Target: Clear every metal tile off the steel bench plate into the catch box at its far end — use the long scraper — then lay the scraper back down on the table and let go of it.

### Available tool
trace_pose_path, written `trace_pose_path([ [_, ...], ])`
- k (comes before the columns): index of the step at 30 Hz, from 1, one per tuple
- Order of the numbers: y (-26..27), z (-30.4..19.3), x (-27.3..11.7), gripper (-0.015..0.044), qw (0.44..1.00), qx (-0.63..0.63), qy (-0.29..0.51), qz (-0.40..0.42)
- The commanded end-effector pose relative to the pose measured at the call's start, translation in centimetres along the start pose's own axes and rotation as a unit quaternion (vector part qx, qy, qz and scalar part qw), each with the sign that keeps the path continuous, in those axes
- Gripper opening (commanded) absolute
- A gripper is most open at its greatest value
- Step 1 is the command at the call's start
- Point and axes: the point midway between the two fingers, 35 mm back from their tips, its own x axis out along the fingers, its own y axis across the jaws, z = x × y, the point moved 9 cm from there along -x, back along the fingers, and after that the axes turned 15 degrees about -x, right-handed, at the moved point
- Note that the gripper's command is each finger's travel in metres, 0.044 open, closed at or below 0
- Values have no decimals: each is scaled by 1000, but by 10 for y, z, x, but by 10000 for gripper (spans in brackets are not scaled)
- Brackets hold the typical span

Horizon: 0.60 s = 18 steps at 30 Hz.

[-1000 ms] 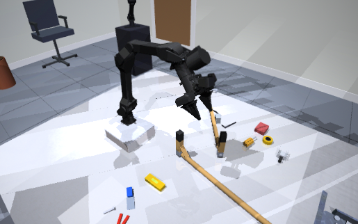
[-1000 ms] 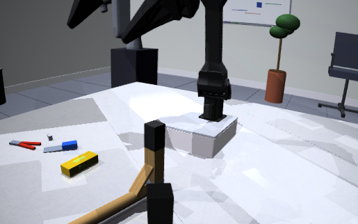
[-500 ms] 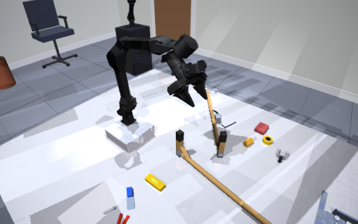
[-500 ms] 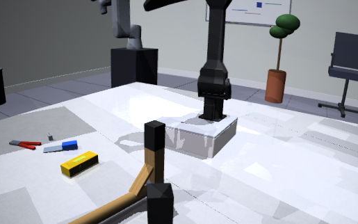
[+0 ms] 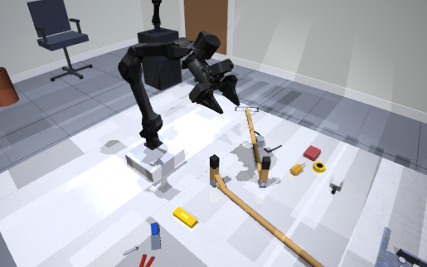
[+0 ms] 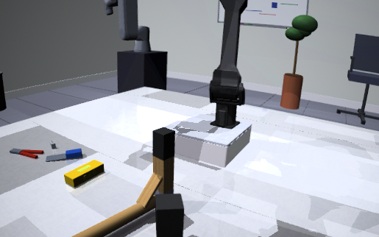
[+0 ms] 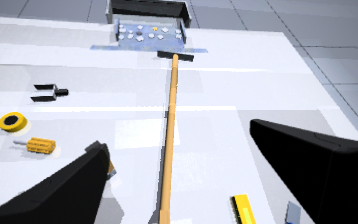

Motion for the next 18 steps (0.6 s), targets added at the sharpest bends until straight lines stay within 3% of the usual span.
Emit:
trace_pose_path([
  [1, 2, -6, -13, 440, 1000, 8, -18, -6],
  [18, 4, -27, -57, 440, 995, 33, -87, -24],
])
